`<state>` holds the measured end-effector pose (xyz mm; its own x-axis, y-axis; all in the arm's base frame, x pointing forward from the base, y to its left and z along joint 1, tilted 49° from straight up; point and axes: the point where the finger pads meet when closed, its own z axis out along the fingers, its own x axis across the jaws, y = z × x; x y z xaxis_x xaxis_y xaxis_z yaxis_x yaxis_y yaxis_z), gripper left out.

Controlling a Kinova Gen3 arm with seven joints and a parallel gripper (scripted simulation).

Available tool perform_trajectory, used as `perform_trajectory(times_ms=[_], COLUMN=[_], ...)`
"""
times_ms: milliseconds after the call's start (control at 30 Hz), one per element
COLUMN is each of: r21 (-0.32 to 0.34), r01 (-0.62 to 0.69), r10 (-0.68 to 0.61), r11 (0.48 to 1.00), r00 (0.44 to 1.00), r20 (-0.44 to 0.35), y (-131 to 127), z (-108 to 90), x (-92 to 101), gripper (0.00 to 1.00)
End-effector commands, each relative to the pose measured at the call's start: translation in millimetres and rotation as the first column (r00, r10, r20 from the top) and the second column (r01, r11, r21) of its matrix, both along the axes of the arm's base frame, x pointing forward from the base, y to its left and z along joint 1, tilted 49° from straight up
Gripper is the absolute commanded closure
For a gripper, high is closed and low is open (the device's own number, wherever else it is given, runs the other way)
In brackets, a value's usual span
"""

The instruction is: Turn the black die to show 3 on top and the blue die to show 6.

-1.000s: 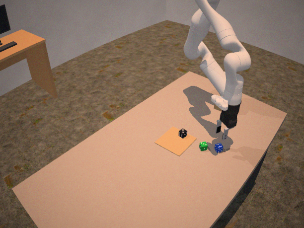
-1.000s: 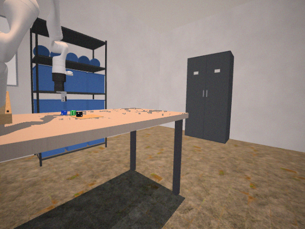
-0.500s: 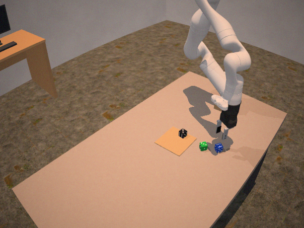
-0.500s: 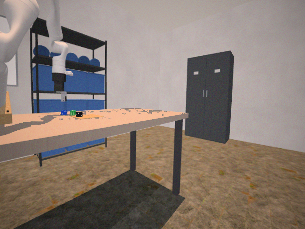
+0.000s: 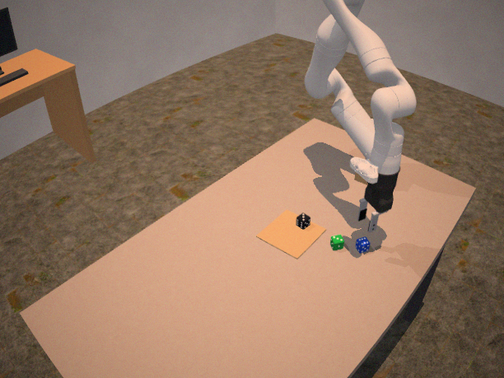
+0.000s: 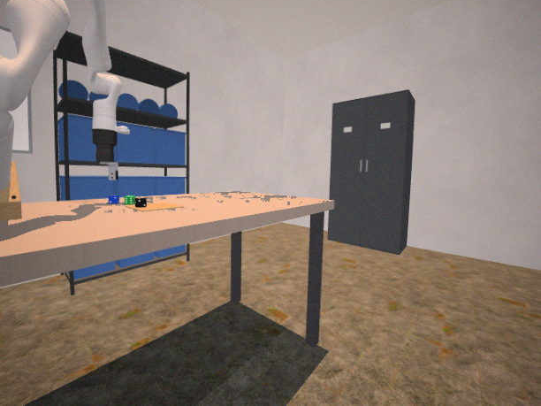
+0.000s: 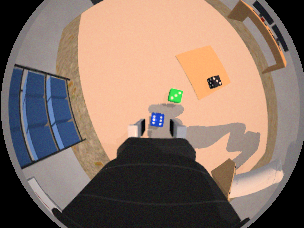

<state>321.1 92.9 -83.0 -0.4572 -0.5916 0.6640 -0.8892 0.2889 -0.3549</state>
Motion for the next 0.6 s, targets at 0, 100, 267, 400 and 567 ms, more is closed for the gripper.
perform_trajectory(times_ms=[0,100,267,400,567], r21=[0.002,0.002,0.002,0.002,0.002], r01=[-0.001,-0.001,-0.001,-0.001,-0.001], r10=[0.001,0.001,0.001,0.001,0.001], r11=[1.000,1.000,1.000,1.000,1.000], r00=[1.000,1.000,1.000,1.000,1.000], r20=[0.001,0.001,0.001,0.001,0.001], y=[0.9,0.9,0.4,-0.8,-2.4], z=[0.2,0.2,-0.3,-1.4,-2.8], x=[0.3,0.3,0.3,0.3,0.4], gripper=[0.13,0.13,0.13,0.13,0.13])
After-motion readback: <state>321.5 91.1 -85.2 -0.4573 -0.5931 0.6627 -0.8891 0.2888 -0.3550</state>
